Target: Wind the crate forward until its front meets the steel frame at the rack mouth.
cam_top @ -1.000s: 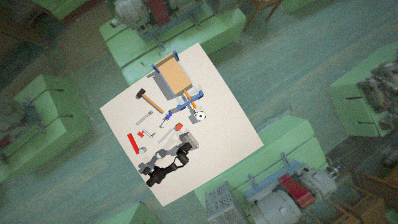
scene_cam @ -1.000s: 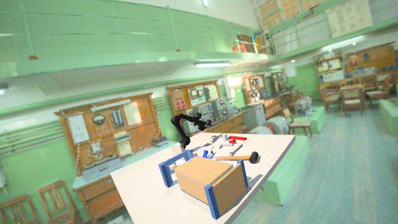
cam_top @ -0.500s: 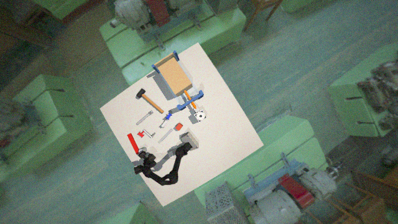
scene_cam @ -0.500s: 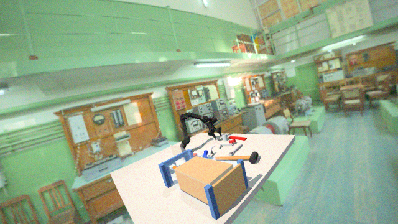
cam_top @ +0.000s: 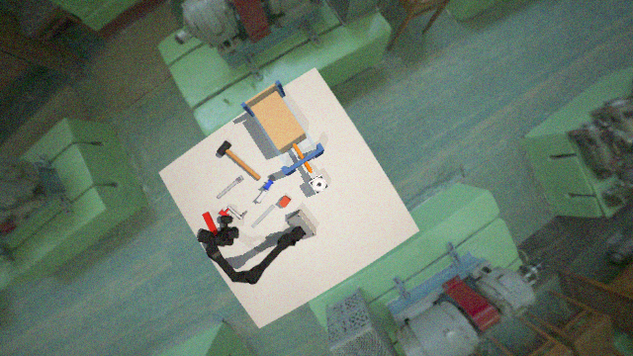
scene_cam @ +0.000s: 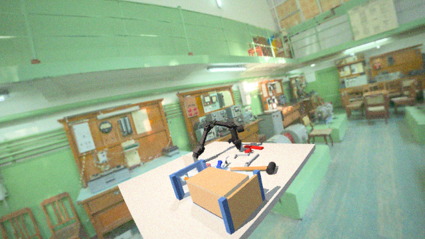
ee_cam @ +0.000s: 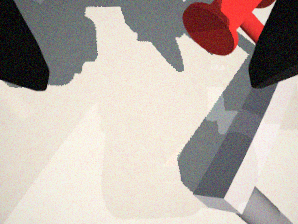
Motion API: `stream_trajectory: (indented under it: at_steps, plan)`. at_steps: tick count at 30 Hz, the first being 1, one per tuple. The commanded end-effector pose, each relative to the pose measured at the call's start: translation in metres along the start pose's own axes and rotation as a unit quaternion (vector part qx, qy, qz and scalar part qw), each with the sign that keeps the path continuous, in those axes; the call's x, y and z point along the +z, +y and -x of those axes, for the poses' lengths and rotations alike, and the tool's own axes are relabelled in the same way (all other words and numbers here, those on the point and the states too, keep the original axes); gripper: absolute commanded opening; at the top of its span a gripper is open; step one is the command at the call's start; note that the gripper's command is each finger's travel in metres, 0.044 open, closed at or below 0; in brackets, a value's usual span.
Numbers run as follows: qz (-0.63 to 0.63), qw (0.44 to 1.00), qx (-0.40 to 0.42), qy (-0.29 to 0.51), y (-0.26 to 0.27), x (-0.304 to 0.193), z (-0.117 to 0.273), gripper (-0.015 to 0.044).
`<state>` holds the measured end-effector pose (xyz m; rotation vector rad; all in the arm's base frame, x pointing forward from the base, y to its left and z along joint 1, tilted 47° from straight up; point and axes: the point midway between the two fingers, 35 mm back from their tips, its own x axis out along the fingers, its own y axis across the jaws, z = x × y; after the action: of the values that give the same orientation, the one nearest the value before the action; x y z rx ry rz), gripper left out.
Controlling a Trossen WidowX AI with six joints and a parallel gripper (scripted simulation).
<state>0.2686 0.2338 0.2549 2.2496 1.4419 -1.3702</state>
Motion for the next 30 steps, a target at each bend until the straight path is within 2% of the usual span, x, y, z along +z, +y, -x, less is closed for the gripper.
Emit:
stream_trajectory:
  at_steps: [1,5,12,30]
  plan:
    - [-0.158,0.986,-0.043,-0.031,0.049,-0.002,0.0,0.044]
    - [-0.302,0.948,-0.086,-0.043,0.091,-0.003,0.006,0.044]
    - [-0.309,0.946,-0.089,-0.043,0.093,-0.003,0.006,0.044]
    - [-0.104,0.99,-0.095,-0.025,0.092,-0.003,0.004,0.044]
